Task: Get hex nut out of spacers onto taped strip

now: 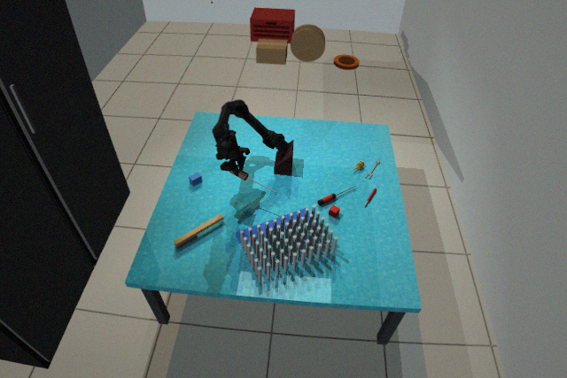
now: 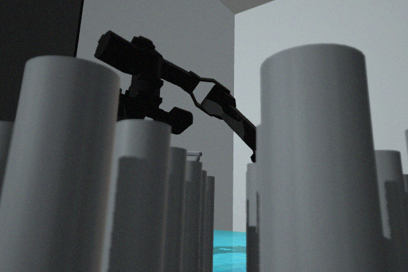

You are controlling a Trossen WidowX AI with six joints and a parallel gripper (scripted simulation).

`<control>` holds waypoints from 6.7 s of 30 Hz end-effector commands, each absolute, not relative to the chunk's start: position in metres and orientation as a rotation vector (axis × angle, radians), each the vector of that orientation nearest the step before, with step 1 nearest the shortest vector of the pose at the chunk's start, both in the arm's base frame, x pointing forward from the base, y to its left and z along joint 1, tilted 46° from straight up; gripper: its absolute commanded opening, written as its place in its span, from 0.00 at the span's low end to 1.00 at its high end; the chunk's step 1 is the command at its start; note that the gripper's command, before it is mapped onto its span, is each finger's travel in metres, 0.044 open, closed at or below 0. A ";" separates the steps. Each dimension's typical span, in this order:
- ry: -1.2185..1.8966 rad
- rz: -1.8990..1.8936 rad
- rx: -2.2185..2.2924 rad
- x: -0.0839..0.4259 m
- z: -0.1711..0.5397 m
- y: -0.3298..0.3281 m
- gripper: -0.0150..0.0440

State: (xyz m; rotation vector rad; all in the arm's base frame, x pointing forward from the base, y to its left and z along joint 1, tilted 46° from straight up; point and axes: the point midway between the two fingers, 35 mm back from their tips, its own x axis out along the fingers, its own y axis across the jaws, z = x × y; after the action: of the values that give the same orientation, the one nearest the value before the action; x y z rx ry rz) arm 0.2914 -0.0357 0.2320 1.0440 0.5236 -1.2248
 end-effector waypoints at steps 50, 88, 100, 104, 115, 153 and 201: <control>0.262 -1.499 1.808 0.333 0.113 -0.069 0.25; 0.256 -1.492 1.808 0.347 0.087 -0.082 0.25; 0.255 -1.491 1.809 0.354 0.084 -0.078 0.25; 0.255 -1.491 1.810 0.357 0.083 -0.077 0.25; 0.255 -1.491 1.811 0.363 0.081 -0.073 0.25; 0.255 -1.489 1.812 0.386 0.071 -0.060 0.25; 0.255 -1.488 1.814 0.415 0.059 -0.043 0.25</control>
State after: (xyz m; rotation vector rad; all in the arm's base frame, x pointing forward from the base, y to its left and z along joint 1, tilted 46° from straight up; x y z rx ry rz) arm 0.4107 -0.0458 0.0579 1.8071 0.2593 -1.4944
